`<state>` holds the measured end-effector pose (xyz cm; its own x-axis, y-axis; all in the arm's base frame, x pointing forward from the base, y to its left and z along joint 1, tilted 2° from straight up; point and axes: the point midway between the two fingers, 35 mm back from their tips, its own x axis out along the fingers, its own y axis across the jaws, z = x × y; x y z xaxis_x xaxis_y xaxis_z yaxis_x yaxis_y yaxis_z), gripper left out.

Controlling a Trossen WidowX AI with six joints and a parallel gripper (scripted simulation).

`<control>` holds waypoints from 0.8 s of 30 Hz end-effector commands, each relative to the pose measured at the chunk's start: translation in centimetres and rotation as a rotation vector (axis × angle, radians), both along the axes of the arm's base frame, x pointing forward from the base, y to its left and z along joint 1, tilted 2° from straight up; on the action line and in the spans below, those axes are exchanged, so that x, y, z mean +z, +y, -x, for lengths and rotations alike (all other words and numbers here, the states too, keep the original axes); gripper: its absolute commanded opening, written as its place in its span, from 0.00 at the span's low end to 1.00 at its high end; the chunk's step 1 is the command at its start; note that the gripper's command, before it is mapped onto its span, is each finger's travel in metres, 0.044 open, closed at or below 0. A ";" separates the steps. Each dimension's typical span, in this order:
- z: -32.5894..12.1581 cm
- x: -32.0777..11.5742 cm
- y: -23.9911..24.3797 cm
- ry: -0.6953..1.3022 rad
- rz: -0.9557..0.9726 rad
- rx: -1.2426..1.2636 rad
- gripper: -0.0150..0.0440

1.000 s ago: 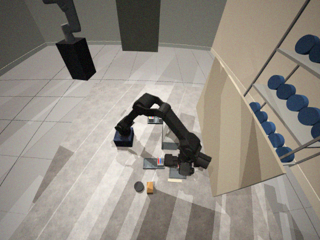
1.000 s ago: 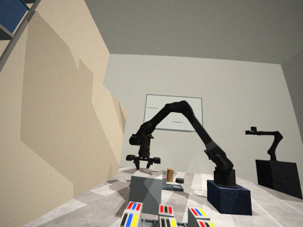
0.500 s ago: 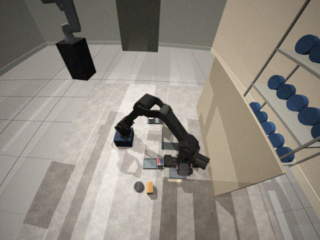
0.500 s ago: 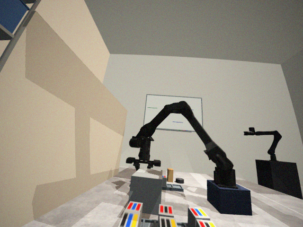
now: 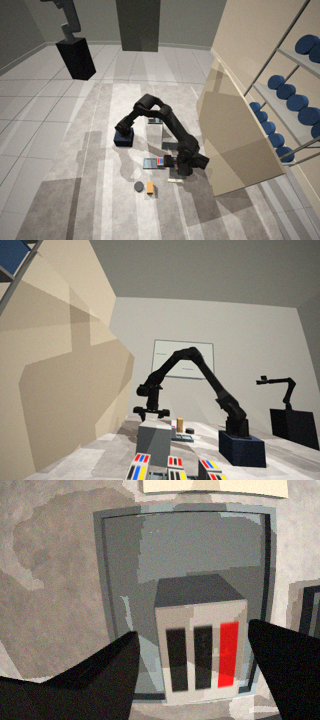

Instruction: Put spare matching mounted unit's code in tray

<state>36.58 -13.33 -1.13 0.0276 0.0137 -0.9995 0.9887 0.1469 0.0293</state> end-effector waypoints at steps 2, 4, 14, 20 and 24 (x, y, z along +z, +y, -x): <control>0.0 0.0 0.0 0.000 0.000 0.000 0.92; 0.0 0.3 0.0 0.000 0.000 0.000 1.00; 0.3 10.7 -0.1 -0.001 -0.001 -0.005 1.00; -0.1 10.5 -0.3 -0.019 0.008 -0.006 1.00; -0.1 10.5 -0.3 -0.019 0.008 -0.006 1.00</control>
